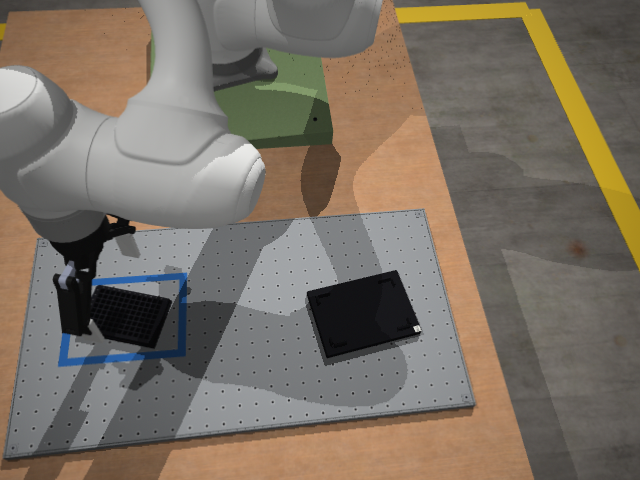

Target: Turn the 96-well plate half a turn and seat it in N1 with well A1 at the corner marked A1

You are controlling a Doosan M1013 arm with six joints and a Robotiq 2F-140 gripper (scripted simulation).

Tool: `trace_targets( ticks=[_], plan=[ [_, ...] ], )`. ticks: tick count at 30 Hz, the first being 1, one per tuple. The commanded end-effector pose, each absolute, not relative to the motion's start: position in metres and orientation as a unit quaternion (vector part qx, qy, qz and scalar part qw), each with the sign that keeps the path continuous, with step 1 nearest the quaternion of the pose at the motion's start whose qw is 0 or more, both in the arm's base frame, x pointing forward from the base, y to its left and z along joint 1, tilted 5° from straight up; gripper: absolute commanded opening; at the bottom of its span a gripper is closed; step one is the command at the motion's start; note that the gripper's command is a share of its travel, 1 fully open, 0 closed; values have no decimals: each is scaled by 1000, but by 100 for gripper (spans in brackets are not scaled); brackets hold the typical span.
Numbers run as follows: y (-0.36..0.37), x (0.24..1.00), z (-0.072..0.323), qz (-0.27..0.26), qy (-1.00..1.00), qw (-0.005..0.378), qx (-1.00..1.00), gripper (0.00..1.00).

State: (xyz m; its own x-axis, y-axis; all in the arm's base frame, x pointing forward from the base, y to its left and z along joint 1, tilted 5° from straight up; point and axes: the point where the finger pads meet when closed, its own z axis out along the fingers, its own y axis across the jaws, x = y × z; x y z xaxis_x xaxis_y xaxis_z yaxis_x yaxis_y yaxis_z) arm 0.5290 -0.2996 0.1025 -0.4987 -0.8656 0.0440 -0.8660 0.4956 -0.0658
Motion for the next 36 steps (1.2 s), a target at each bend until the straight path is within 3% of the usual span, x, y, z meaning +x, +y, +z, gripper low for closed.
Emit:
trace_targets(
  ticks=[1,36],
  plan=[
    [-300,529,99,40,-865,2,501,100],
    [-303,531,48,40,-865,2,501,100]
  ],
)
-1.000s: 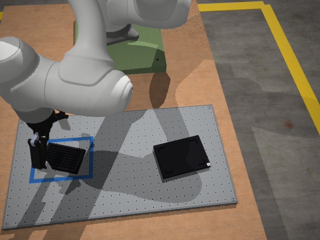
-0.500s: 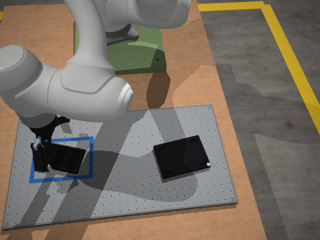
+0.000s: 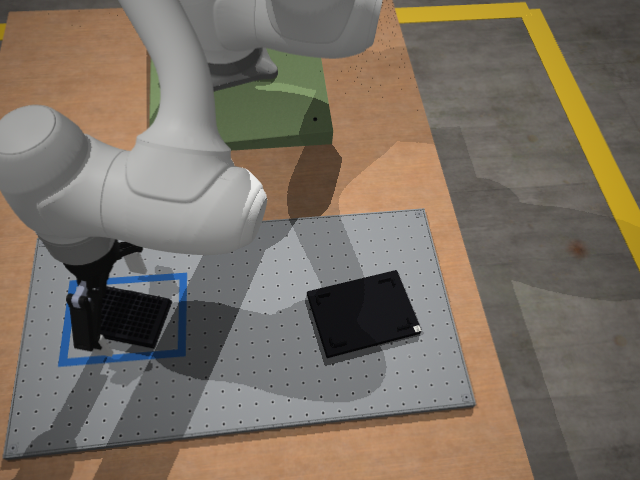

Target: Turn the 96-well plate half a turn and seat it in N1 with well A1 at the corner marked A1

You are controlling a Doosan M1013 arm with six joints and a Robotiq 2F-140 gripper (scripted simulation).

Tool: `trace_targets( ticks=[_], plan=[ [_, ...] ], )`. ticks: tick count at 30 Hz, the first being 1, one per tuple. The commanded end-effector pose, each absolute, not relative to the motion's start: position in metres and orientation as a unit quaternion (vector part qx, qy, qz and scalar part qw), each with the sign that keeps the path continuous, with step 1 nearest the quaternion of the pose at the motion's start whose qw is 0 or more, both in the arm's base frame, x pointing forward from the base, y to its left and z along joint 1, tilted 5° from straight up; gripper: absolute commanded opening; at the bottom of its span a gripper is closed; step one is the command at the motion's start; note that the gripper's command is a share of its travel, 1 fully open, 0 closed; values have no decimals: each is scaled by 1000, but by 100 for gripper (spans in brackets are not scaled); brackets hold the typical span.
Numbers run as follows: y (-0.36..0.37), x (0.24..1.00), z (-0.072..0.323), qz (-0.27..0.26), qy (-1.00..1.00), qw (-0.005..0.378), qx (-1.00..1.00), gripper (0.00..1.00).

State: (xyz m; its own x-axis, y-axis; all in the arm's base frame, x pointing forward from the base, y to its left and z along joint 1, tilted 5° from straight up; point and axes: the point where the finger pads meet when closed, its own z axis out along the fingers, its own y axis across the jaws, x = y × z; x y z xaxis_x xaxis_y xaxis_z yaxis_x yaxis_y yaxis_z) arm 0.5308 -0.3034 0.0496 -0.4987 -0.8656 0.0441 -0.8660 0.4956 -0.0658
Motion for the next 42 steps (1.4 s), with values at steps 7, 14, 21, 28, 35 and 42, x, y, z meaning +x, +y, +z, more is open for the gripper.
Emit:
trace_targets(
  ticks=[7,14,21,28,35,42],
  plan=[
    [-304,531,42,40,-865,2,501,100],
    [-304,531,42,40,-865,2,501,100],
    [-304,531,42,40,-865,2,501,0],
    [-304,531,42,40,-865,2,501,0],
    [-304,531,42,40,-865,2,501,0],
    [-304,531,42,40,-865,2,501,0]
  ],
)
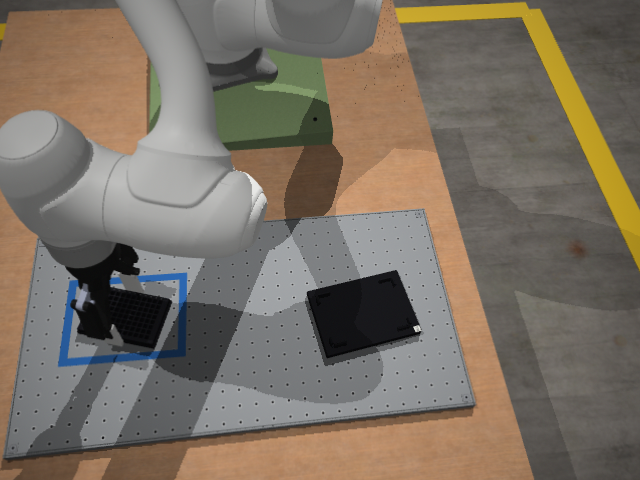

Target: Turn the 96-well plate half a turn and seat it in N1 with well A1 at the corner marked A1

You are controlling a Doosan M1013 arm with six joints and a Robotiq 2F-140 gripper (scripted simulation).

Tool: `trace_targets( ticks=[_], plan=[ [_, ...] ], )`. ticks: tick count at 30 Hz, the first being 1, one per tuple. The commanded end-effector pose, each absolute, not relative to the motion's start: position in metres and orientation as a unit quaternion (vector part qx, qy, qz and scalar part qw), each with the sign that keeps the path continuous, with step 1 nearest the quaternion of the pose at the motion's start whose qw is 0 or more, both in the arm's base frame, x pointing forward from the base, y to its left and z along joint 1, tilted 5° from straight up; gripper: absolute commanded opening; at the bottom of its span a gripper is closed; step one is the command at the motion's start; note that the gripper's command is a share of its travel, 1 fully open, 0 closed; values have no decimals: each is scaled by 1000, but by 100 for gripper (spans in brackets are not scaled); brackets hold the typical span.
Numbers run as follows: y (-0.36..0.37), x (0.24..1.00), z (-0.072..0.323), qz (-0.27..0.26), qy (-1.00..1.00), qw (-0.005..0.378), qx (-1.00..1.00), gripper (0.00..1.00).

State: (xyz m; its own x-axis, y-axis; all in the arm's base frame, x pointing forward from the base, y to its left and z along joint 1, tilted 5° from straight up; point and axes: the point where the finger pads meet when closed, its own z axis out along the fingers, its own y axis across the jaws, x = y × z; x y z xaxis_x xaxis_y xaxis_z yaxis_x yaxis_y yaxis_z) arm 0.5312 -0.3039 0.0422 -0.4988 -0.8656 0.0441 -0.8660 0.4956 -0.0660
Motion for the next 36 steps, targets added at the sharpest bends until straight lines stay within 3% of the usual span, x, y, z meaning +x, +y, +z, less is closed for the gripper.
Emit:
trace_targets(
  ticks=[1,36],
  plan=[
    [-304,531,42,40,-865,2,501,0],
    [-301,530,84,40,-865,2,501,0]
  ],
)
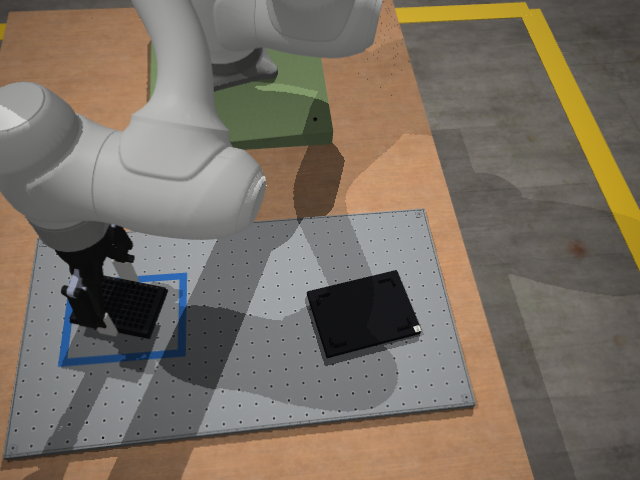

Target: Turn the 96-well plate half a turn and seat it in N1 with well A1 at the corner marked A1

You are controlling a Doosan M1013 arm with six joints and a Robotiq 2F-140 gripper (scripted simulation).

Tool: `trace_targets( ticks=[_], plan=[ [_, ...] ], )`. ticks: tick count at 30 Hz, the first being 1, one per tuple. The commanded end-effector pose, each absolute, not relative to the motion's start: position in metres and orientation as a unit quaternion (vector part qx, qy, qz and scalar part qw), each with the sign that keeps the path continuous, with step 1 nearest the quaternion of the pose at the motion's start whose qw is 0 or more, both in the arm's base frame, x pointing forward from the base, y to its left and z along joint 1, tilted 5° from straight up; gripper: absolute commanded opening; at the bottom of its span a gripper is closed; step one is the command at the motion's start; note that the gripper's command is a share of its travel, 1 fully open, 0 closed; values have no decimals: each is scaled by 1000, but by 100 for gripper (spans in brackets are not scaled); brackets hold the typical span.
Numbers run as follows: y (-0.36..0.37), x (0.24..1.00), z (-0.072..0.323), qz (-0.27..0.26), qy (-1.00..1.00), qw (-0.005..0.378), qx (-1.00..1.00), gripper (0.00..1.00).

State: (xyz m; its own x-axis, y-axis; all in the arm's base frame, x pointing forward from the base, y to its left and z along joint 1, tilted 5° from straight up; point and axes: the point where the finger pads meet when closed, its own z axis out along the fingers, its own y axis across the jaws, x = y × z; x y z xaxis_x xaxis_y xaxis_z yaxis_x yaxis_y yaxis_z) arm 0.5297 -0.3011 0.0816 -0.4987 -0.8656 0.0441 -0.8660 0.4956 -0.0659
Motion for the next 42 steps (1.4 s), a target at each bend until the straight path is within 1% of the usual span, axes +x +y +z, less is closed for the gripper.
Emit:
trace_targets(
  ticks=[1,15,32,42],
  plan=[
    [-301,530,85,40,-865,2,501,0],
    [-299,529,104,40,-865,2,501,0],
    [-299,529,104,40,-865,2,501,0],
    [-268,539,103,39,-770,9,637,0]
  ],
)
